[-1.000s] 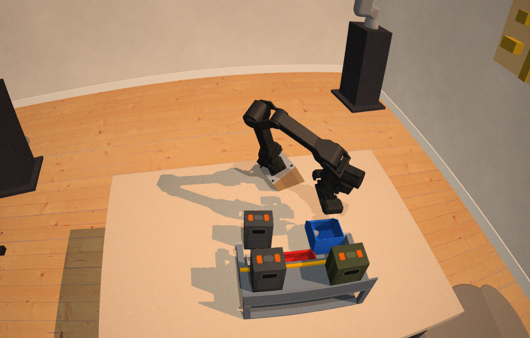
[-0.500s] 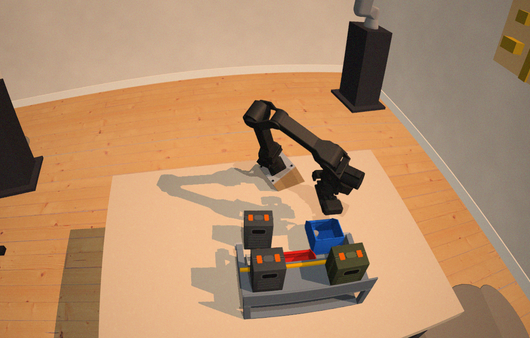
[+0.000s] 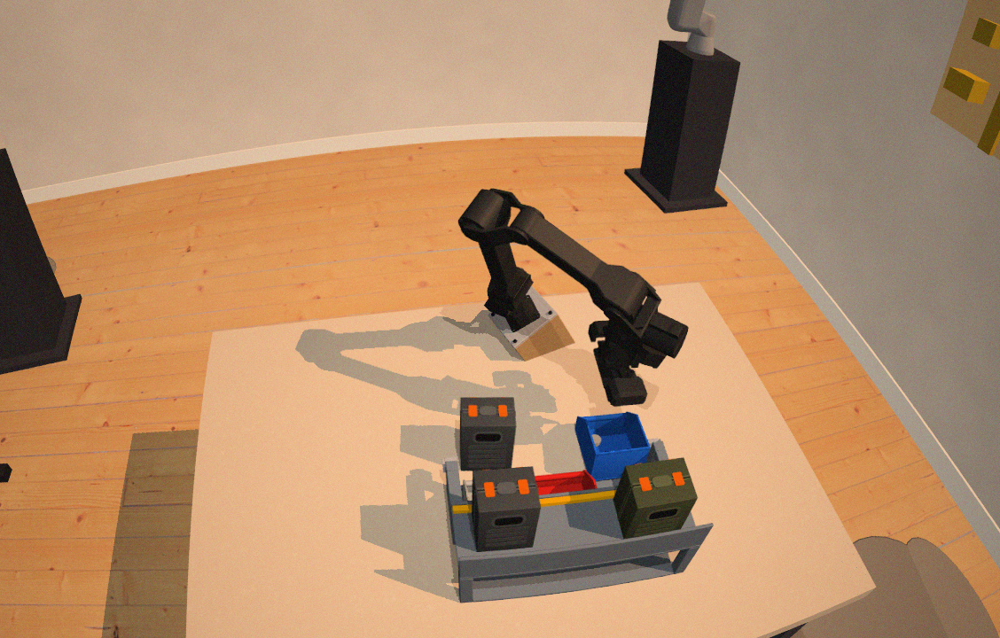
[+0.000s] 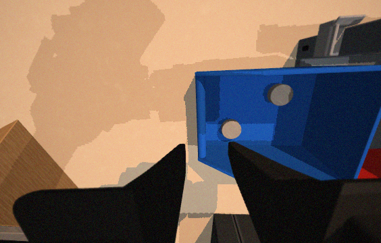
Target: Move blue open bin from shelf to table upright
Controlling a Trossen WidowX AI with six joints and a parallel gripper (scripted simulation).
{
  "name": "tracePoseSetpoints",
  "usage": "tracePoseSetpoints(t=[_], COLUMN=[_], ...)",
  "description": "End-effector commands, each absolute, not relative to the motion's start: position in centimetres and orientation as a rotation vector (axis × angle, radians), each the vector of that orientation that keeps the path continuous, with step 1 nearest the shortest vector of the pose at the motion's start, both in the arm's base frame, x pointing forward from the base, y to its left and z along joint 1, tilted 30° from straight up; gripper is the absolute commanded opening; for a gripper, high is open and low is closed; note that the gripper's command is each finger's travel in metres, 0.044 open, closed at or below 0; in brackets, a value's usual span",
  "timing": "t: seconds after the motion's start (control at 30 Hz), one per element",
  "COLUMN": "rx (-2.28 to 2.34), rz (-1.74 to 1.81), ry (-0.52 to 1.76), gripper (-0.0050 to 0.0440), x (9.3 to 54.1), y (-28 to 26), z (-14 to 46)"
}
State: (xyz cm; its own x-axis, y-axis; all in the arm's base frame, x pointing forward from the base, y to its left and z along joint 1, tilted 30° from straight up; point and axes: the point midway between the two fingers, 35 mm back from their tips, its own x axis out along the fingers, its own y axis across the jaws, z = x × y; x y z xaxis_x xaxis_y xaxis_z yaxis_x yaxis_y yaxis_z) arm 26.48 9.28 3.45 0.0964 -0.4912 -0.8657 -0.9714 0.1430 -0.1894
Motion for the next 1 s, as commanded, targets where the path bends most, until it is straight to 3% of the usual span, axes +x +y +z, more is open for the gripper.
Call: tracePoseSetpoints(t=[0.0,0.2,0.37,0.77,0.97], rx=[-1.473,-1.473,-1.474,-1.474,-1.474], rz=[0.672,0.672,0.676,0.676,0.675], ry=[1.509,1.509,1.51,1.51,1.508], gripper=[0.015,0.015,0.015,0.015,0.015], x=[26.7,26.7,30.3,30.3,33.6], y=[9.5,9.5,9.5,9.5,9.6], z=[3.8,3.8,5.7,5.7,7.5])
